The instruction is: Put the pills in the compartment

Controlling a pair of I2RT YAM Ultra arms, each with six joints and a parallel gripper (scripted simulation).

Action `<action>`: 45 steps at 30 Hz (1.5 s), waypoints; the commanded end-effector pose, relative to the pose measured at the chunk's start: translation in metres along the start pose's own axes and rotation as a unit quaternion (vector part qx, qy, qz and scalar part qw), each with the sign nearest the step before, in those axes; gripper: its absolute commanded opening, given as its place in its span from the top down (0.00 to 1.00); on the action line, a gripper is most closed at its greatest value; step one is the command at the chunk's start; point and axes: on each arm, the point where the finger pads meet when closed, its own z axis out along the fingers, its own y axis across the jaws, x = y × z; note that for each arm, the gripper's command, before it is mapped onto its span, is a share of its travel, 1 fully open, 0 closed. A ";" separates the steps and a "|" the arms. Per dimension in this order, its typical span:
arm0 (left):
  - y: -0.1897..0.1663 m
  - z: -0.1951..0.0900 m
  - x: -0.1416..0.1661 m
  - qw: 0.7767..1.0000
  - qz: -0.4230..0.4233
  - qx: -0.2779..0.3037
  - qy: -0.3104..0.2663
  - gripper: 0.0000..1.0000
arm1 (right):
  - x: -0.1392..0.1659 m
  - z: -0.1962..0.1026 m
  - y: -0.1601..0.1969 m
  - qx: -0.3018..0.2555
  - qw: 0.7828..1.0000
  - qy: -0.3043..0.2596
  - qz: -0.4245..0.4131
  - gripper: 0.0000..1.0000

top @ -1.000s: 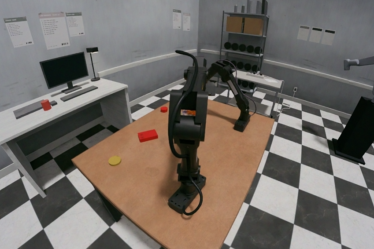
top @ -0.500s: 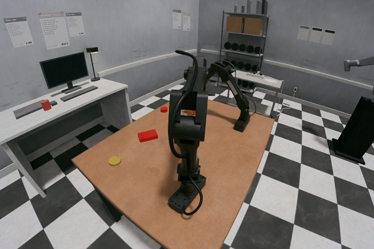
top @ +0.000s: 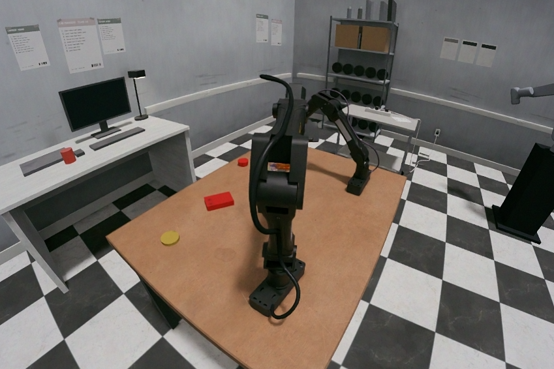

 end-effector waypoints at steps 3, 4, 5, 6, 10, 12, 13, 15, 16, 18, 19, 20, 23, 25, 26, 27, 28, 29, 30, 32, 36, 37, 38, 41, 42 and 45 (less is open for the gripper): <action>-0.003 -0.006 -0.010 1.000 0.001 0.003 -0.015 0.00 | -0.003 -0.003 0.011 -0.003 1.000 0.005 0.000 0.64; -0.003 -0.006 -0.010 1.000 0.001 0.003 -0.015 0.00 | -0.003 -0.003 0.011 -0.003 1.000 0.005 0.000 0.64; -0.003 -0.006 -0.010 1.000 0.001 0.003 -0.015 0.00 | -0.003 -0.003 0.011 -0.003 1.000 0.005 0.000 0.64; -0.003 -0.006 -0.010 1.000 0.001 0.003 -0.015 0.00 | -0.003 -0.004 0.013 -0.003 1.000 0.003 -0.002 0.64; -0.003 -0.006 -0.010 1.000 0.001 0.003 -0.015 0.00 | -0.003 -0.004 0.013 -0.003 1.000 0.003 -0.002 0.64; -0.003 -0.006 -0.010 1.000 0.001 0.003 -0.015 0.00 | -0.003 -0.004 0.013 -0.003 1.000 0.003 -0.002 0.64; -0.003 -0.006 -0.010 1.000 0.001 0.003 -0.015 0.00 | -0.003 -0.004 0.013 -0.003 1.000 0.003 -0.002 0.64; -0.003 -0.006 -0.010 1.000 0.001 0.003 -0.015 0.00 | -0.003 -0.004 0.013 -0.003 1.000 0.003 -0.002 0.64; -0.003 -0.006 -0.010 1.000 0.001 0.003 -0.015 0.00 | -0.003 -0.004 0.013 -0.003 1.000 0.003 -0.003 0.64; -0.003 -0.006 -0.010 1.000 0.001 0.003 -0.015 0.00 | -0.001 -0.003 0.014 -0.007 1.000 0.007 0.006 0.64; -0.003 -0.006 -0.010 1.000 0.001 0.003 -0.015 0.00 | -0.002 -0.003 0.013 -0.007 1.000 0.012 0.014 0.64; -0.003 -0.006 -0.010 1.000 0.001 0.003 -0.015 0.00 | -0.003 -0.004 0.012 -0.003 1.000 0.016 0.023 0.64; -0.003 -0.006 -0.010 1.000 0.001 0.003 -0.015 0.00 | -0.004 -0.004 0.012 -0.003 1.000 0.018 0.024 0.64; -0.003 -0.006 -0.010 1.000 0.001 0.003 -0.015 0.00 | -0.004 -0.004 0.012 -0.003 1.000 0.018 0.024 0.64; -0.003 -0.006 -0.010 1.000 0.001 0.003 -0.015 0.00 | -0.004 -0.004 0.013 -0.003 1.000 0.017 0.023 0.64; -0.003 -0.006 -0.010 1.000 0.001 0.003 -0.015 0.00 | -0.004 -0.005 0.015 -0.003 1.000 0.016 0.020 0.64; -0.003 -0.006 -0.010 1.000 0.001 0.003 -0.015 0.00 | -0.004 -0.005 0.015 -0.003 1.000 0.016 0.020 0.64; -0.003 -0.006 -0.010 1.000 0.001 0.003 -0.015 0.00 | -0.004 -0.005 0.015 -0.003 1.000 0.016 0.020 0.64; -0.003 -0.006 -0.010 1.000 0.001 0.003 -0.015 0.00 | -0.004 -0.005 0.015 -0.003 1.000 0.016 0.020 0.64; -0.003 -0.006 -0.010 1.000 0.001 0.003 -0.015 0.00 | -0.004 -0.005 0.015 -0.003 1.000 0.016 0.020 0.64; -0.003 -0.006 -0.010 1.000 0.001 0.003 -0.015 0.00 | -0.004 -0.005 0.015 -0.003 1.000 0.016 0.020 0.64; -0.003 -0.006 -0.010 1.000 0.001 0.003 -0.015 0.00 | -0.004 -0.005 0.015 -0.003 1.000 0.016 0.020 0.64; -0.003 -0.006 -0.010 1.000 0.001 0.003 -0.015 0.00 | -0.004 -0.005 0.015 -0.003 1.000 0.016 0.020 0.64; -0.003 -0.006 -0.010 1.000 0.001 0.003 -0.015 0.00 | -0.004 -0.005 0.015 -0.003 1.000 0.015 0.019 0.64; -0.003 -0.006 -0.010 1.000 0.001 0.003 -0.015 0.00 | -0.004 -0.005 0.015 -0.003 1.000 0.015 0.019 0.64; -0.003 -0.006 -0.010 1.000 0.001 0.003 -0.015 0.00 | -0.009 -0.005 0.015 -0.006 1.000 0.003 -0.004 0.64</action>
